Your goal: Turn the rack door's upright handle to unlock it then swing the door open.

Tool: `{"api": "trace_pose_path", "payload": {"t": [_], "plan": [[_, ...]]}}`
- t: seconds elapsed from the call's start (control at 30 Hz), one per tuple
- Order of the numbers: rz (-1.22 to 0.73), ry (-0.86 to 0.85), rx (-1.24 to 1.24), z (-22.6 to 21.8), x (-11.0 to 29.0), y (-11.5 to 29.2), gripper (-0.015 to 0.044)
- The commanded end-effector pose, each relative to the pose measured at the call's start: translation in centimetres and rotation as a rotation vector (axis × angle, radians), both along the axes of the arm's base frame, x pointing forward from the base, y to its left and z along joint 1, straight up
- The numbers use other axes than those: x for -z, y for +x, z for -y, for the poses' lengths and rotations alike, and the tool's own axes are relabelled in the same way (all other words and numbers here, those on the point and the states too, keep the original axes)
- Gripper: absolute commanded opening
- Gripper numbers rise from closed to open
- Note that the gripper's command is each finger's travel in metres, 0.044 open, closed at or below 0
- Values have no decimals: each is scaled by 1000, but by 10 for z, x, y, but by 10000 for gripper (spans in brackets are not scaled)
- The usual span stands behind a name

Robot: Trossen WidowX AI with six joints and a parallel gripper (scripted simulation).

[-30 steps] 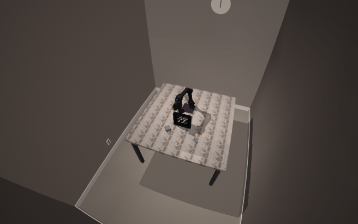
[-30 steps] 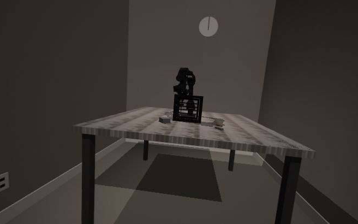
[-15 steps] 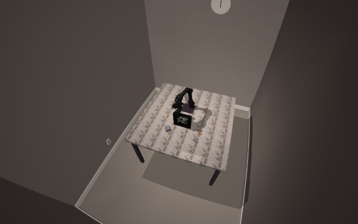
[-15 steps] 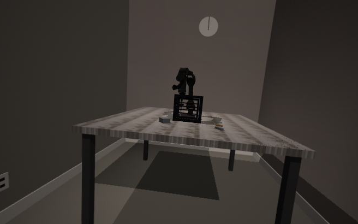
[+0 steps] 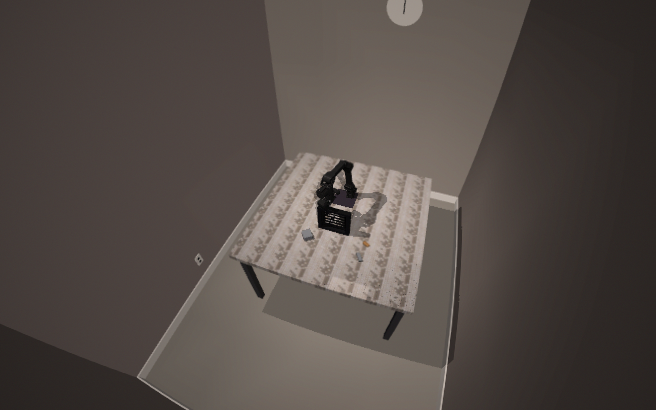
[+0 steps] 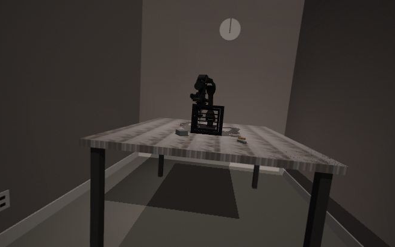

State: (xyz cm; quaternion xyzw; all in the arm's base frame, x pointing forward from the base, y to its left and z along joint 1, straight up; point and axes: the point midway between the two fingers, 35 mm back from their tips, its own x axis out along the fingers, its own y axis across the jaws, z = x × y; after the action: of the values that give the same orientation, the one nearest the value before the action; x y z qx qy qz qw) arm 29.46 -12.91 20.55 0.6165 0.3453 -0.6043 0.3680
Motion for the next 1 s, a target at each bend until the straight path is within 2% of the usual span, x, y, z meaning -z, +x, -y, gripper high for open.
{"api": "trace_pose_path", "payload": {"t": [0.0,0.3,0.33,0.43,0.97], "plan": [[0,4,26,0,1,0,42],[0,4,26,0,1,0,278],[0,4,26,0,1,0,288],[-1,2,-48,0,1,0,288],[-15,-23,-840,0,1,0,288]]}}
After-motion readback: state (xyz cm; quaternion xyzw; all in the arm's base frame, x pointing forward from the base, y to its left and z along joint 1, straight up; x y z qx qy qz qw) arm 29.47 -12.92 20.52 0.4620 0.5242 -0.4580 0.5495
